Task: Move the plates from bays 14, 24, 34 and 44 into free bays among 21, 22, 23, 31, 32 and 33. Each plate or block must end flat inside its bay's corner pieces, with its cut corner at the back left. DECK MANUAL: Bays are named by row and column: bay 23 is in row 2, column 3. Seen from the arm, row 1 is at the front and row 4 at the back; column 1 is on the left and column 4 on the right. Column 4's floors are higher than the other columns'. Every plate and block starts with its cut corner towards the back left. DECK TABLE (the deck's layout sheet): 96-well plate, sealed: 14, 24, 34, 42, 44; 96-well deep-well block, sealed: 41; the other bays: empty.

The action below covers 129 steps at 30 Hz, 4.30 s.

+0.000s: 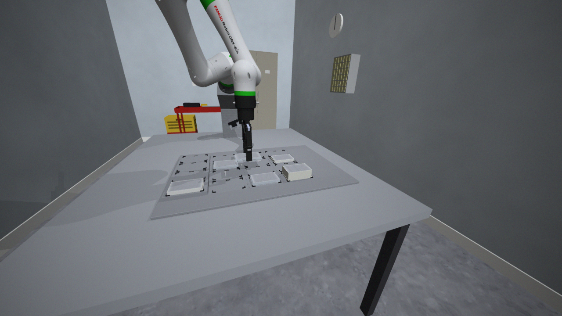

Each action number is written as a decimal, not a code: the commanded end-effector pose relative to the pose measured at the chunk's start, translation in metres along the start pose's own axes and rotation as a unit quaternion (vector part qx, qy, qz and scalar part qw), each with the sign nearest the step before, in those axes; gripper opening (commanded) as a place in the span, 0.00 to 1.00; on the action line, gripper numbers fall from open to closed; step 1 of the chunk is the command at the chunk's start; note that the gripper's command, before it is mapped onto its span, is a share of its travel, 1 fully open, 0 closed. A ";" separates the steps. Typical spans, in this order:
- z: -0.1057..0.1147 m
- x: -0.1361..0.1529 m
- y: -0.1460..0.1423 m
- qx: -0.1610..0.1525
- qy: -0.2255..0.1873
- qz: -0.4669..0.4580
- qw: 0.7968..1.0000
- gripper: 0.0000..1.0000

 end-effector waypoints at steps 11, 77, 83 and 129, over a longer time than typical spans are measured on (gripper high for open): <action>0.000 0.029 -0.005 -0.001 0.000 0.000 1.000 0.10; -0.049 0.059 -0.009 -0.001 0.000 0.000 1.000 0.10; -0.052 0.059 -0.009 -0.001 0.000 0.000 1.000 0.10; -0.053 0.059 -0.009 -0.001 0.000 0.000 1.000 0.10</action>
Point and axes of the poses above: the point where the finger pads meet when closed, its own z axis back along the fingers, its own y axis across the jaws, x = y × z, the point moved 1 cm from there along z, back along the fingers, and after that the axes turned 10 degrees about -z, right-handed, at the moved point
